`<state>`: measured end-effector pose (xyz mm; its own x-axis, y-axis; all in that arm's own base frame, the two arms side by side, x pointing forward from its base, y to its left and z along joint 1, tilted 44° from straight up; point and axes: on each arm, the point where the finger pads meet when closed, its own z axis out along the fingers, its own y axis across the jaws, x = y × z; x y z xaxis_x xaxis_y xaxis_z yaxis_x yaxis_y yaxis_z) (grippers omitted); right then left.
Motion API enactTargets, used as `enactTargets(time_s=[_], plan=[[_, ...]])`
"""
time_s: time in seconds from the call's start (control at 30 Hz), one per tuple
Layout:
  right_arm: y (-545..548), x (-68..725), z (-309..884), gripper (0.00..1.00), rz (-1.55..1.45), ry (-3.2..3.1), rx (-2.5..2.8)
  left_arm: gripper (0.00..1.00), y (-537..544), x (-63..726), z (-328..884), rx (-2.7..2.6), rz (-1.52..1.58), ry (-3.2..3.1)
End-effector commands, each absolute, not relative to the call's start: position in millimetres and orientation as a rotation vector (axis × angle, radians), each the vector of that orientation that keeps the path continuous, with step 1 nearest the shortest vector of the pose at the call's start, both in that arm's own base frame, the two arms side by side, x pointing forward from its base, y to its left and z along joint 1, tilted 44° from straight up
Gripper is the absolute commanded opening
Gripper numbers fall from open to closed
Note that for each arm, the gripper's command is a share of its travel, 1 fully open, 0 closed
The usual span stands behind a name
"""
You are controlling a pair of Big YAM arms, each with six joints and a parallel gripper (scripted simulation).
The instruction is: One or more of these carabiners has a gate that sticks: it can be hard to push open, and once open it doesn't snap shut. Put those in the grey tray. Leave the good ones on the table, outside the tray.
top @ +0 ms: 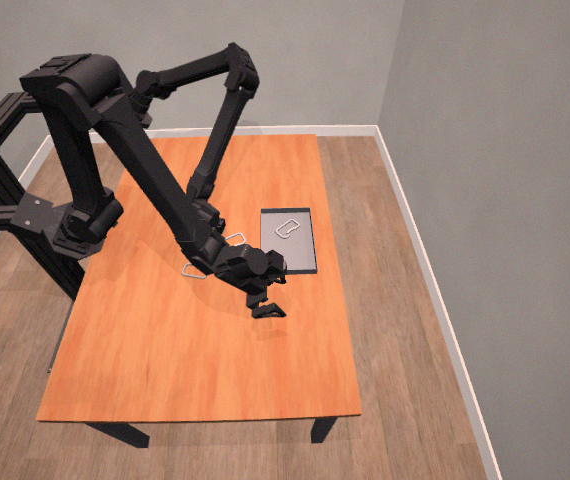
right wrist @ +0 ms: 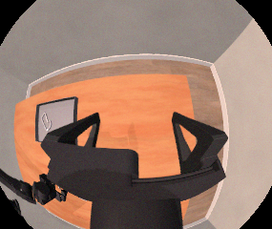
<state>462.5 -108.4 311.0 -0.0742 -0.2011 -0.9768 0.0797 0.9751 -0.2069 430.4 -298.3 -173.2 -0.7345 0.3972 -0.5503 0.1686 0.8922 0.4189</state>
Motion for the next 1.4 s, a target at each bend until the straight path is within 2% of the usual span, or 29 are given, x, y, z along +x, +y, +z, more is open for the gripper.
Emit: enactTargets(time_s=[0.0,0.13,0.17,0.2,0.57,0.9,1.37], plan=[[-108.6,464.7,324.3,1.00,-0.237,1.607,-0.098,0.83,-302.5,431.1,-169.0,0.405,0.441,2.385],[-108.6,464.7,324.3,1.00,-0.237,1.607,-0.098,0.83,-302.5,431.1,-169.0,0.405,0.441,2.385],[-108.6,464.7,324.3,1.00,-0.237,1.607,-0.098,0.94,-311.1,423.2,-169.7,0.416,0.429,2.385],[-108.6,464.7,324.3,1.00,-0.237,1.607,-0.098,1.00,-312.2,419.4,-170.9,0.423,0.435,2.393],[-108.6,464.7,324.3,1.00,-0.237,1.607,-0.098,1.00,-365.4,404.3,-151.0,0.827,0.359,2.237],[-108.6,464.7,324.3,1.00,-0.237,1.607,-0.098,1.00,-336.5,402.4,-166.7,1.246,0.351,1.920],[-108.6,464.7,324.3,1.00,-0.237,1.607,-0.098,1.00,-300.2,403.3,-157.6,1.270,0.314,1.711]])
